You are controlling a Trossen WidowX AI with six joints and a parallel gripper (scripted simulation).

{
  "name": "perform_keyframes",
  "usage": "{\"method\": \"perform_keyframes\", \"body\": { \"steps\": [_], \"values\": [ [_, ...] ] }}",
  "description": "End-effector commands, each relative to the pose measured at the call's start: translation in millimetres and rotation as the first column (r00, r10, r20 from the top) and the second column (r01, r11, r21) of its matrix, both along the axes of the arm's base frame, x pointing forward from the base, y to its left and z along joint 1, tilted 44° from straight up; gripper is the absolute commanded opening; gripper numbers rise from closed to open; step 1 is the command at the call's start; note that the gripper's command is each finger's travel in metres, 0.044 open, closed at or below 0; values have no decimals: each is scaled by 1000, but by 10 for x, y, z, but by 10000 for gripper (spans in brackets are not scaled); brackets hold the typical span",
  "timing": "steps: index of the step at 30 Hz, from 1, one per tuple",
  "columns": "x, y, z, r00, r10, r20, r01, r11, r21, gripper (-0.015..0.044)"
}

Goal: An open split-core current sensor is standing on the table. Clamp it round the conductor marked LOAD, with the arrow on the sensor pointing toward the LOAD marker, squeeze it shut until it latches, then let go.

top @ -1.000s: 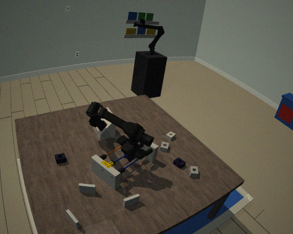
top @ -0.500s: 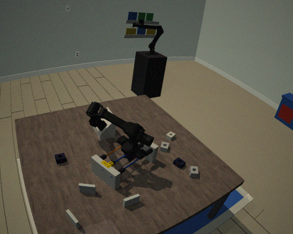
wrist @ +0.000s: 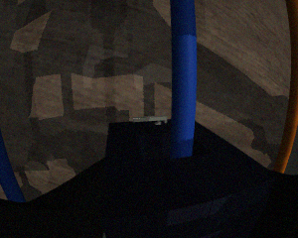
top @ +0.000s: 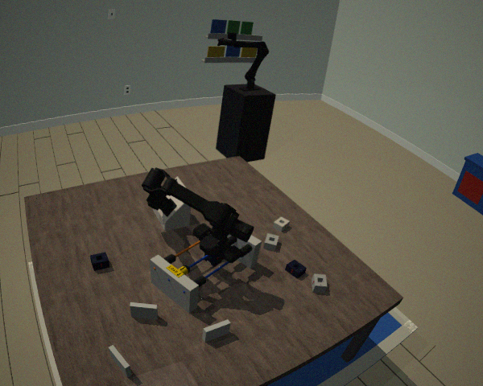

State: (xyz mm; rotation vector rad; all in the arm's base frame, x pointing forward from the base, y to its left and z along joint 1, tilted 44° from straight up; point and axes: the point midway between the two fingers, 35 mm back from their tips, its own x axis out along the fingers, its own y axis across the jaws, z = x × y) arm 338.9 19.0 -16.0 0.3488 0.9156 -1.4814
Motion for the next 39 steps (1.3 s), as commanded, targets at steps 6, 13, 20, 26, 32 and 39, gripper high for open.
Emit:
{"method": "perform_keyframes", "body": {
  "steps": [6, 13, 20, 26, 32, 39],
  "values": [
    [0, 0, 0, 1000, 0, 0, 0, 1000, 0, 155],
    [1, 1, -1, 1000, 3, 3, -3, 1000, 2, 89],
    [8, 6, -4, 999, 23, 37, -24, 1000, 17, 0],
    [8, 6, -4, 999, 23, 37, -24, 1000, 17, 0],
    [-7, 3, -1, 1000, 13, 21, -14, 1000, 11, 0],
    [-20, -1, 2, 1000, 4, 6, -4, 1000, 6, 0]
  ]
}}
